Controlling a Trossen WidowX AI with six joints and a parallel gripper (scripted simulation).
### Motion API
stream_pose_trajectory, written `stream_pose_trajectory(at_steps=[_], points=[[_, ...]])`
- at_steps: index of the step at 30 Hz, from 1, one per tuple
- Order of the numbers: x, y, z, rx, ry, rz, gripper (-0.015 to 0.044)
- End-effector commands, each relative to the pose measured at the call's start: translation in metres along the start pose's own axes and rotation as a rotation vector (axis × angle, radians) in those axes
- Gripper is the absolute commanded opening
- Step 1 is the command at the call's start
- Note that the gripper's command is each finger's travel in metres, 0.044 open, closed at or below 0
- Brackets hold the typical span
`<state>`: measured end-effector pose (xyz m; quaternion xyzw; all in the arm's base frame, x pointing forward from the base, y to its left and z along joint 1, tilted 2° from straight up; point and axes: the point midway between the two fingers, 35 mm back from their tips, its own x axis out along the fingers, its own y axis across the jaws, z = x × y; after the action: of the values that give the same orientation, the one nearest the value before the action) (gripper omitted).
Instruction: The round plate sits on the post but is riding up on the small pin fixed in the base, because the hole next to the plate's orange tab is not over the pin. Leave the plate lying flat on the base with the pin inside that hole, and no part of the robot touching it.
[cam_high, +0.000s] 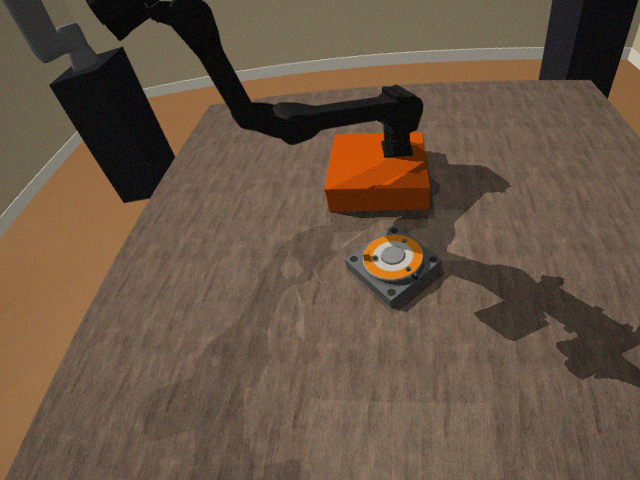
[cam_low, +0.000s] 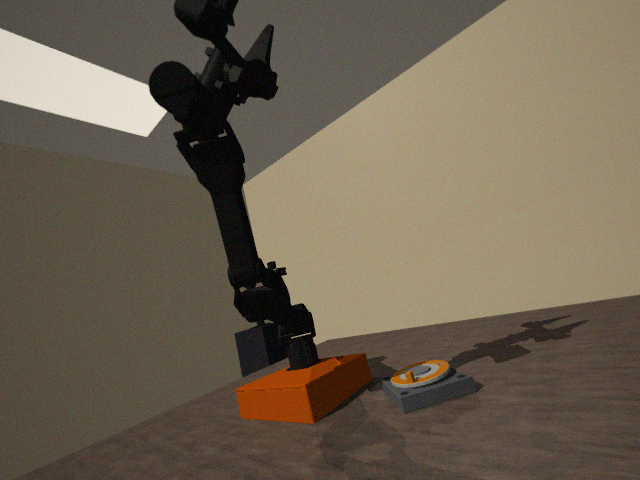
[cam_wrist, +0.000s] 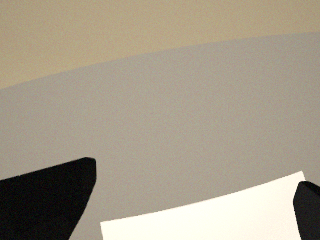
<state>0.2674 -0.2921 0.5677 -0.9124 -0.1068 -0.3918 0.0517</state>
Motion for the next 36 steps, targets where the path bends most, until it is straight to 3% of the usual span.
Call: stream_pose_trajectory(at_steps=[1, 5, 9, 15, 26, 34, 36], points=[[0.0, -0.002, -0.002, -0.008, 0.011, -0.003, 0.0374], [-0.012, -0.048, -0.066, -0.265, 0.139, -0.043, 0.0269], [-0.018, -0.07, -0.09, -0.387, 0.166, -0.058, 0.0164], [-0.031, -0.144, -0.145, -0.743, 0.239, -0.105, 0.0006], [-0.038, -0.279, -0.166, -1.29, 0.292, -0.212, 0.0], [-0.028, -0.376, -0.116, -1.738, 0.269, -0.409, 0.0], [-0.023, -0.404, -0.084, -1.895, 0.246, -0.506, 0.0]])
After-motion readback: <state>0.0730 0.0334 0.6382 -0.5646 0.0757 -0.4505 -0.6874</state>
